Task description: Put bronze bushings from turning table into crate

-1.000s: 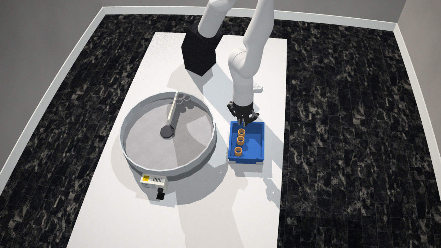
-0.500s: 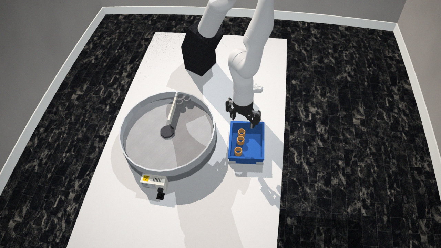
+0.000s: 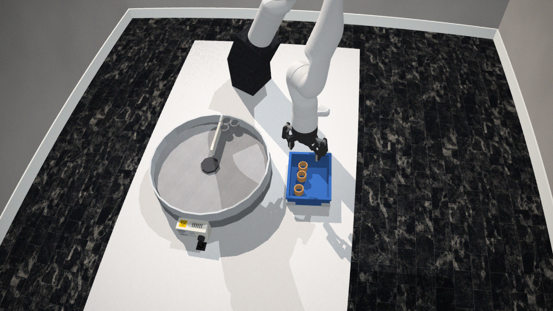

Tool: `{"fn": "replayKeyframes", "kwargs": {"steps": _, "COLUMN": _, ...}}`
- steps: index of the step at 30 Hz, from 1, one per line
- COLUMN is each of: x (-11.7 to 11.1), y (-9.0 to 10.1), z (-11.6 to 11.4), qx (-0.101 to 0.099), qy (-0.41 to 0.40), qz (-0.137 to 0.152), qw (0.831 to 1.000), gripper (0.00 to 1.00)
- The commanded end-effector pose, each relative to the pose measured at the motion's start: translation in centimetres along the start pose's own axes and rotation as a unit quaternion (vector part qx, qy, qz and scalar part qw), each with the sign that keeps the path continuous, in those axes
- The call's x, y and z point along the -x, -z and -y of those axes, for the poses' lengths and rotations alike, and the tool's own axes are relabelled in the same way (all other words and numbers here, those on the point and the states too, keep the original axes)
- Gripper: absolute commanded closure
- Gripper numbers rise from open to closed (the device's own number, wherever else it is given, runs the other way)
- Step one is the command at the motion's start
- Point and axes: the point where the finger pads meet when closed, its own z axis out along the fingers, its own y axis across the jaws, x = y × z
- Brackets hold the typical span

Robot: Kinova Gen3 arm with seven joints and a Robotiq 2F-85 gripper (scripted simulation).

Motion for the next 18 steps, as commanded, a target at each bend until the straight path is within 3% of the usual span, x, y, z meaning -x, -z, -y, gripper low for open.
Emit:
{"fn": "replayKeyframes", "kwargs": {"steps": 1, "x": 0.0, "y": 0.1, "z": 0.0, "qx": 0.001, "qy": 0.000, "qz": 0.001, "qw": 1.000, "gripper": 0.00}}
{"fn": "replayKeyframes", "kwargs": {"steps": 5, "x": 0.0, "y": 0.1, "z": 0.0, "qx": 0.001, "qy": 0.000, "qz": 0.001, "qw": 1.000, "gripper": 0.00}}
{"fn": "replayKeyframes", "kwargs": {"steps": 10, "x": 0.4, "y": 1.6, "z": -0.1, "qx": 0.001, "qy": 0.098, "qz": 0.001, "qw": 0.995, "gripper": 0.00}}
{"fn": "replayKeyframes", "kwargs": {"steps": 18, "x": 0.4, "y": 1.6, "z": -0.1, "qx": 0.001, "qy": 0.098, "qz": 0.001, "qw": 0.995, "gripper": 0.00}}
